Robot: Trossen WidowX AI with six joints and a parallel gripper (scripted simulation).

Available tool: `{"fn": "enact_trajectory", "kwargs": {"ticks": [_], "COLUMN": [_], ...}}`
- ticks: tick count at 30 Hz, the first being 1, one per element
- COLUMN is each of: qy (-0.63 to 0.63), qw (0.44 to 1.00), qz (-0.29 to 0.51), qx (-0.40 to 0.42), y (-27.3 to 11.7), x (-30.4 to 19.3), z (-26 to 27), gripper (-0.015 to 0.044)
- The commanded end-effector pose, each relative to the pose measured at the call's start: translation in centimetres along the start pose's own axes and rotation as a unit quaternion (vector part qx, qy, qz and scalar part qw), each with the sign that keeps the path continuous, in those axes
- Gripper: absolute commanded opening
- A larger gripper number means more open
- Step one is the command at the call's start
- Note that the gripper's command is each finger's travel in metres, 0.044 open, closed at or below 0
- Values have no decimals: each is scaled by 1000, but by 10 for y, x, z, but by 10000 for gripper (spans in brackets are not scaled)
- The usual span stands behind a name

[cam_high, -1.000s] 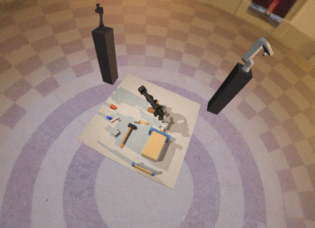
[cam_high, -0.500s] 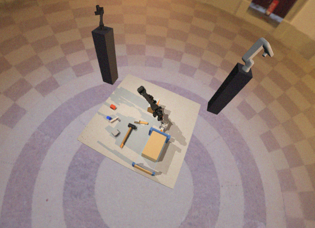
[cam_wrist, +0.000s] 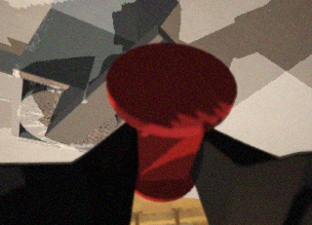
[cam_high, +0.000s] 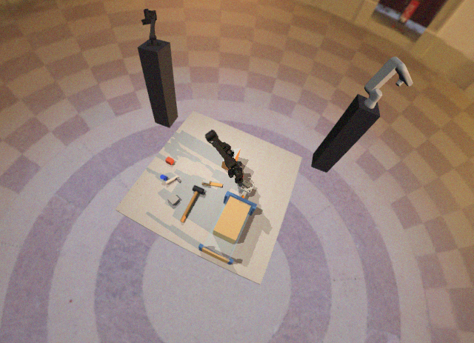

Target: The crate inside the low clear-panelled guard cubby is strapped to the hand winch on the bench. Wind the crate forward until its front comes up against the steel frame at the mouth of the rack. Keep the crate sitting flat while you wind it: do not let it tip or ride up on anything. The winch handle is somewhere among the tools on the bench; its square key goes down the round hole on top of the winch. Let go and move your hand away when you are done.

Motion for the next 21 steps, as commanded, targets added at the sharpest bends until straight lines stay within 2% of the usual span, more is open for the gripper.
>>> {"fn": "enact_trajectory", "kwargs": {"ticks": [1, 21], "qy": [9, 9], "qw": [1000, 1000], "qz": [-18, -18], "qx": [12, 12], "y": [-2, -7], "x": [10, 21], "z": [10, 29], "gripper": [0, 0]}}
Point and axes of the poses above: the point midway between the two fingers, 35 mm back from their tips, its own y axis out along the fingers, its own z axis across the jaws, x = y × z, the point moved 9 cm from there along -y, back along the fingers, and after that the axes turned 4 degrees about -y, right-handed, at the moved point
